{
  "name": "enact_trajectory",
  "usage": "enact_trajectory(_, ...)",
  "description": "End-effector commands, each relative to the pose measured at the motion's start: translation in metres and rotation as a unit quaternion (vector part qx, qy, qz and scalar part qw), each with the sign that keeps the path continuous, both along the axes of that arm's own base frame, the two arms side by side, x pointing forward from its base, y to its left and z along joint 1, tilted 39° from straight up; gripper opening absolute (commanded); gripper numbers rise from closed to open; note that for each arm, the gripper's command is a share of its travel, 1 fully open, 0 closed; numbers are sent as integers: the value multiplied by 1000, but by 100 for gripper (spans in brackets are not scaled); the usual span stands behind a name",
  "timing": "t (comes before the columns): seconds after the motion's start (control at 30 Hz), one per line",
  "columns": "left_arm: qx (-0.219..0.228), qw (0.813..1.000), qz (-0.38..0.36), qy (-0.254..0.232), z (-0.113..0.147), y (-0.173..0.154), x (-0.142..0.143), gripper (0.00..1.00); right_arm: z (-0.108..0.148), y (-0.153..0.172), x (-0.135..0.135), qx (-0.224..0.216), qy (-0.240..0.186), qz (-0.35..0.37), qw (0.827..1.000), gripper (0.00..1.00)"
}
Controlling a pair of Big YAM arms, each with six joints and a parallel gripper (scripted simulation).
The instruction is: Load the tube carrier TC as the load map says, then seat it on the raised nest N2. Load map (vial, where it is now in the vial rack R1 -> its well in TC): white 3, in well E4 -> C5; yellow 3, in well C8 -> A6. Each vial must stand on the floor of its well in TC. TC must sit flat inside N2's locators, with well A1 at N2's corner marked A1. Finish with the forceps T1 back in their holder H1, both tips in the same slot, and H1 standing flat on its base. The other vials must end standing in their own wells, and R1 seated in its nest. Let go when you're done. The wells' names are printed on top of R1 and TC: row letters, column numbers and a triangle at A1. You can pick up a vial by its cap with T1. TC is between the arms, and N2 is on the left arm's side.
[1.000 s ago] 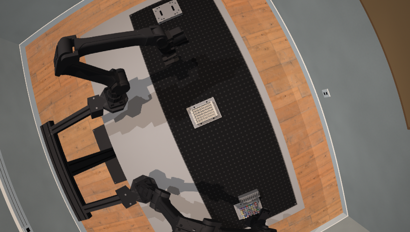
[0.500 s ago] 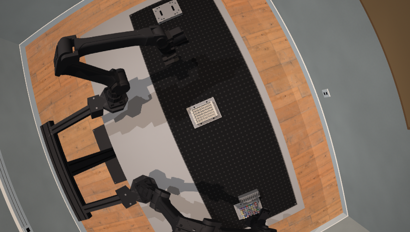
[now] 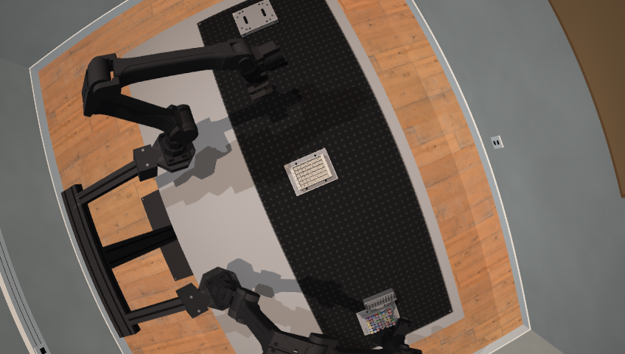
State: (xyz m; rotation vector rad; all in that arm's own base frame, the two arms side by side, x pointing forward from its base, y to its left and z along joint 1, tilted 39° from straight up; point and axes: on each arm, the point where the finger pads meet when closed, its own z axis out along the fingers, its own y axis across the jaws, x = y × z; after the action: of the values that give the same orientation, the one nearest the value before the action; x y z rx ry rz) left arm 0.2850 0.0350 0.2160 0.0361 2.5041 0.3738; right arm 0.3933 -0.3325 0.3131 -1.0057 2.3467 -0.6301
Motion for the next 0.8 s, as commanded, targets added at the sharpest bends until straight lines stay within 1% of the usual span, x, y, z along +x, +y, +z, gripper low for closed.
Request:
enact_trajectory(0.0,2,1000,-7,-12,13,-1,5,100,1,-9,7,-5,-5,1,1000,8)
enact_trajectory(0.47,2,1000,-7,-12,13,-1,5,100,-11,-4,9,5,1,4,1000,7)
enact_trajectory(0.53,2,1000,-7,-12,13,-1,5,100,-11,-4,9,5,1,4,1000,7)
enact_trajectory(0.57,2,1000,-7,-12,13,-1,5,100,-4,-6,12,-1,-5,5,1000,7)
enact_trajectory(0.77,2,1000,-7,-12,13,-1,5,100,-8,-3,13,3,-3,6,1000,7)
